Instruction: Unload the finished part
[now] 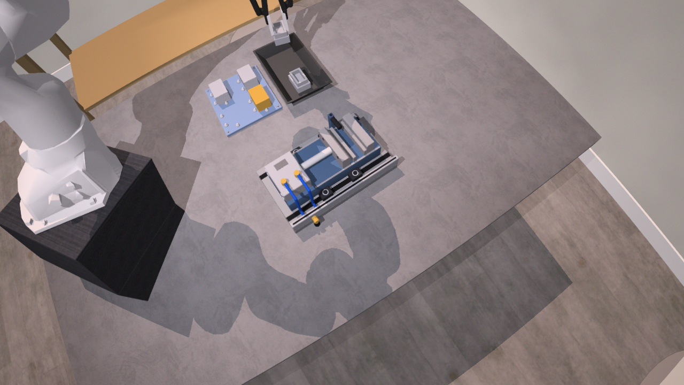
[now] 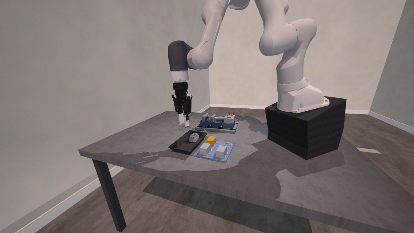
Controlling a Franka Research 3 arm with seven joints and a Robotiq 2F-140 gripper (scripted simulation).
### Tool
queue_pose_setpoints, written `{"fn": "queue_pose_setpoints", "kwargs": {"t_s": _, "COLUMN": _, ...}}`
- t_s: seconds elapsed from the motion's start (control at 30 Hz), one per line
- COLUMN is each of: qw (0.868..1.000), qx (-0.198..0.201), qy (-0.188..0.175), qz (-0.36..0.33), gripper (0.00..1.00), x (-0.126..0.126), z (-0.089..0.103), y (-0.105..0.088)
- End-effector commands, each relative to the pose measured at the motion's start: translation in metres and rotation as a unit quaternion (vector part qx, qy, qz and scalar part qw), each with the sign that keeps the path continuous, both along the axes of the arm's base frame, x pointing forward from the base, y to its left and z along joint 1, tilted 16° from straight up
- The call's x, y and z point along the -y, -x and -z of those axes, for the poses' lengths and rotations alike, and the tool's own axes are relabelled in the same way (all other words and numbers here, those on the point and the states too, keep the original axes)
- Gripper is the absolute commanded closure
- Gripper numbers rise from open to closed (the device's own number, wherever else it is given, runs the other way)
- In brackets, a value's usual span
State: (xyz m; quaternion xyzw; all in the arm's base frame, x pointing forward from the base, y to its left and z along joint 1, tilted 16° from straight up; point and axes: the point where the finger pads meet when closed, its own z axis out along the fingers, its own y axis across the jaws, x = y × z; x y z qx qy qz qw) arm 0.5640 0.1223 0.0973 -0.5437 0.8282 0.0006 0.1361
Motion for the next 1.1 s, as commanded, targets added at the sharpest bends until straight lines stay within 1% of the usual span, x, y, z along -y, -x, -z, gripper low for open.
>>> {"fn": "queue_pose_setpoints", "kwargs": {"t_s": 0.0, "qw": 0.997, "qx": 0.012, "qy": 0.018, "qz": -0.077, "gripper": 1.00, "x": -0.0067, "z": -0.0024, "y": 0.0005}}
{"fn": "queue_pose_setpoints", "kwargs": {"t_s": 0.07, "qw": 0.995, "qx": 0.016, "qy": 0.023, "qz": -0.098, "gripper": 1.00, "x": -0.0118, "z": -0.0039, "y": 0.0009}}
{"fn": "queue_pose_setpoints", "kwargs": {"t_s": 0.17, "qw": 0.993, "qx": 0.019, "qy": 0.026, "qz": -0.109, "gripper": 1.00, "x": -0.0147, "z": -0.0048, "y": 0.0012}}
{"fn": "queue_pose_setpoints", "kwargs": {"t_s": 1.07, "qw": 0.993, "qx": 0.019, "qy": 0.026, "qz": -0.110, "gripper": 1.00, "x": -0.0149, "z": -0.0049, "y": 0.0012}}
